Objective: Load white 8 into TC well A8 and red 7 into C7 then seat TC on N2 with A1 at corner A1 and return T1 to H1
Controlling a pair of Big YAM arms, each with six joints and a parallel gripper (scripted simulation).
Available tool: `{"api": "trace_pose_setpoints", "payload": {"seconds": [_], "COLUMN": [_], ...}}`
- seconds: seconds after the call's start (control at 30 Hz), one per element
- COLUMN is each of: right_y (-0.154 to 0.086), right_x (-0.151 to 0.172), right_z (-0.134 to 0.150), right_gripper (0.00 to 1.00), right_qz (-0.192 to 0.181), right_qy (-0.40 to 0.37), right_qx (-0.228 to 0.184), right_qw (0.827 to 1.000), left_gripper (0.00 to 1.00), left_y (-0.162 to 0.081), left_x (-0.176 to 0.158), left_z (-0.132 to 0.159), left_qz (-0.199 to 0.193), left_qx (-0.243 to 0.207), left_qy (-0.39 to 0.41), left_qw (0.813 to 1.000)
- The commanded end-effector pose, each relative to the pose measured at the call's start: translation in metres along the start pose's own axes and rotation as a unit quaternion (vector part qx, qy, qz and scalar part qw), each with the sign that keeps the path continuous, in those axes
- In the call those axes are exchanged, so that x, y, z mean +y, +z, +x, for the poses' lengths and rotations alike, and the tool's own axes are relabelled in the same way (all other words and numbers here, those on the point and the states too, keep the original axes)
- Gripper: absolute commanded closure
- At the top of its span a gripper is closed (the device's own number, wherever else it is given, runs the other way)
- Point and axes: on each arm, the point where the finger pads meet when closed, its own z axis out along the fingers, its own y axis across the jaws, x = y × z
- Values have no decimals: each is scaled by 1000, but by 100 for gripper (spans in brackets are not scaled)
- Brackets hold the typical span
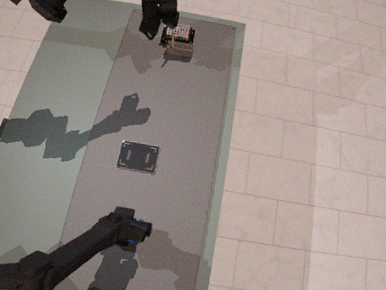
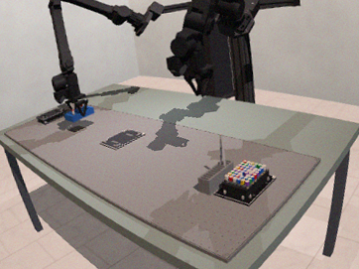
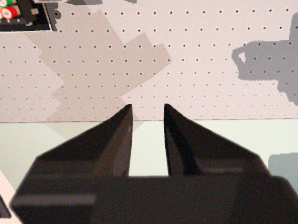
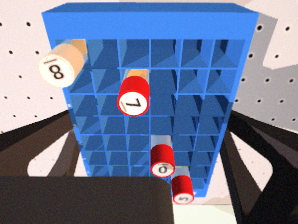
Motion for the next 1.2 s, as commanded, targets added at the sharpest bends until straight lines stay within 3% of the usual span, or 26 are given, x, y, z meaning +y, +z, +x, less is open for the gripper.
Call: {"api": "trace_pose_setpoints", "payload": {"seconds": [0.0, 0.27, 0.3, 0.4, 0.87, 1.17], "right_y": [-8, -8, -1, -8, -3, -9], "right_x": [-17, -26, -12, -32, -40, -68], "right_z": [-11, -10, -1, -7, 1, -9], "right_gripper": [100, 100, 100, 100, 100, 100], "right_qz": [4, 4, -3, 4, -2, 5], "right_qy": [-2, -3, -13, -3, -12, -3], "right_qx": [-10, -8, 1, -7, 2, -8], "right_qw": [1000, 1000, 1000, 1000, 1000, 1000], "left_gripper": [77, 77, 77, 77, 77, 77], "left_y": [-1, -1, -1, -1, -1, -1], "left_x": [3, 3, 3, 3, 3, 3], "left_z": [-6, -6, -6, -6, -6, -6], "left_qz": [-3, -3, -3, -3, -3, -3], "left_qx": [-6, -6, -6, -6, -6, -6], "left_qy": [-6, -6, -6, -6, -6, -6], "left_qw": [1000, 1000, 1000, 1000, 1000, 1000]}}
